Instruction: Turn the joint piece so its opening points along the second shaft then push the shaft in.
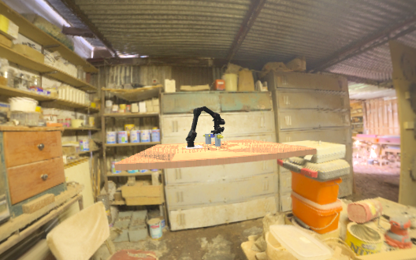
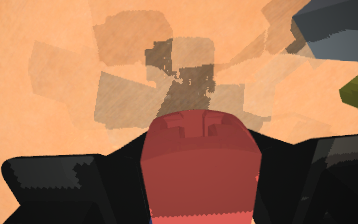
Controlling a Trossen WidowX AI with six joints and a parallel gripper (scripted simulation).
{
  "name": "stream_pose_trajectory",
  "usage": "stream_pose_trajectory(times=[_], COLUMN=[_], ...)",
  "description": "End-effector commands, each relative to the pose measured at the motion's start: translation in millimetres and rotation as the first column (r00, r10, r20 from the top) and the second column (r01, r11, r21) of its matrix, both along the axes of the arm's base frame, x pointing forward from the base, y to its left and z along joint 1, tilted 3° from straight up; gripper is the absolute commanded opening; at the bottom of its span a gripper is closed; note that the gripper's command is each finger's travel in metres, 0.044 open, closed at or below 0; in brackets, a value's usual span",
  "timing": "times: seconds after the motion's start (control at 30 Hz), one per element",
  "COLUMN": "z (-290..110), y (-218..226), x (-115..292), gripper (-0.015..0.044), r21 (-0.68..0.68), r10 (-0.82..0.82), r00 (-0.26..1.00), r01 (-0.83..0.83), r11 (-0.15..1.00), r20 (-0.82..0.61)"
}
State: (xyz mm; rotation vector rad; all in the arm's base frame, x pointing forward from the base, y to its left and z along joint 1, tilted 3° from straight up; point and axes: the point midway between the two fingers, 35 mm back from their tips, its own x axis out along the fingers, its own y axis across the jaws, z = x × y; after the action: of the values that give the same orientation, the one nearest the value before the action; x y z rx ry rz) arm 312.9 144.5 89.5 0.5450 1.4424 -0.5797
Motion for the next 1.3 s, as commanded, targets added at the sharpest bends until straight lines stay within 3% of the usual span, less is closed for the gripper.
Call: stream_pose_trajectory(times=[0.0, 0.1, 0.3, 1.27], z=[0, 0, 0, -1], y=[0, 0, 0, -10], x=[0, 0, 0, -15], gripper=[0.0068, 0.0000, 0.0000, 0.0000], r21=[0.000, 0.000, 0.000, 0.002], r10=[0.000, 0.000, -0.016, -0.478], r00=[1.000, 1.000, 1.000, 0.878], r01=[0.000, 0.000, 0.016, 0.478], r11=[1.000, 1.000, 1.000, 0.878], r20=[0.000, 0.000, 0.001, 0.010])
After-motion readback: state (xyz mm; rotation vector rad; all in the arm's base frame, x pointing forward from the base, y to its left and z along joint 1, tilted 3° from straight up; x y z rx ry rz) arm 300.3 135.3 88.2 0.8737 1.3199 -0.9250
